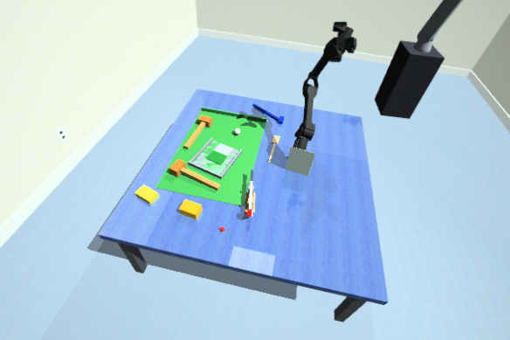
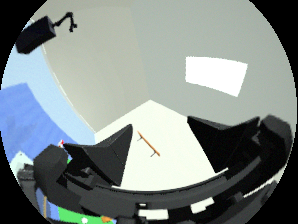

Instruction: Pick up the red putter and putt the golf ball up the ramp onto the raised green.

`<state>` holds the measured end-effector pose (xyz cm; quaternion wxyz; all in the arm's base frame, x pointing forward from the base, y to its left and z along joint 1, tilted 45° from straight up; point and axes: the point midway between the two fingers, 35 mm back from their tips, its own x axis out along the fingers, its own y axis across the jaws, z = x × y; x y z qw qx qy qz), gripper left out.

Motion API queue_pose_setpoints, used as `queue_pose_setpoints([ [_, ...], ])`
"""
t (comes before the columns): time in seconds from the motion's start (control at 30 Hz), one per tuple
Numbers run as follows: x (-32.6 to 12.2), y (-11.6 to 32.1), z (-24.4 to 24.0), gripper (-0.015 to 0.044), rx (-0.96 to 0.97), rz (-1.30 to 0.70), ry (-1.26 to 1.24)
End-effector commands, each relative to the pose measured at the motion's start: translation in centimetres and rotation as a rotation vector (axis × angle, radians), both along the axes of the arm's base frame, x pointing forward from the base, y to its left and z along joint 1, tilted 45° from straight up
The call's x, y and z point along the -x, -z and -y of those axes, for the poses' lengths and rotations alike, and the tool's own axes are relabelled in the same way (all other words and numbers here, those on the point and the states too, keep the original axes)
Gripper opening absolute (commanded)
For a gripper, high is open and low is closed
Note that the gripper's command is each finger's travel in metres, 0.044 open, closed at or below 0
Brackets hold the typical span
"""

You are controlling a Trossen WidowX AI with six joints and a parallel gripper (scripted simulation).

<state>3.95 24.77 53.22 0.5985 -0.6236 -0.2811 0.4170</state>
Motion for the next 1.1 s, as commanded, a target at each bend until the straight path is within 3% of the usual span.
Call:
queue_pose_setpoints([
  [0.0, 0.0, 0.0, -0.1, 0.0426, 0.001, 0.0, 0.002],
  [0.37, -2.9, 5.6, -5.5, 0.044, 0.146, -0.036, 0.124],
  [0.67, -9.8, 16.8, -12.1, 0.044, 0.401, -0.113, 0.301],
  [1.07, -20.6, 32.5, -11.5, 0.044, 0.662, -0.322, 0.546],
])
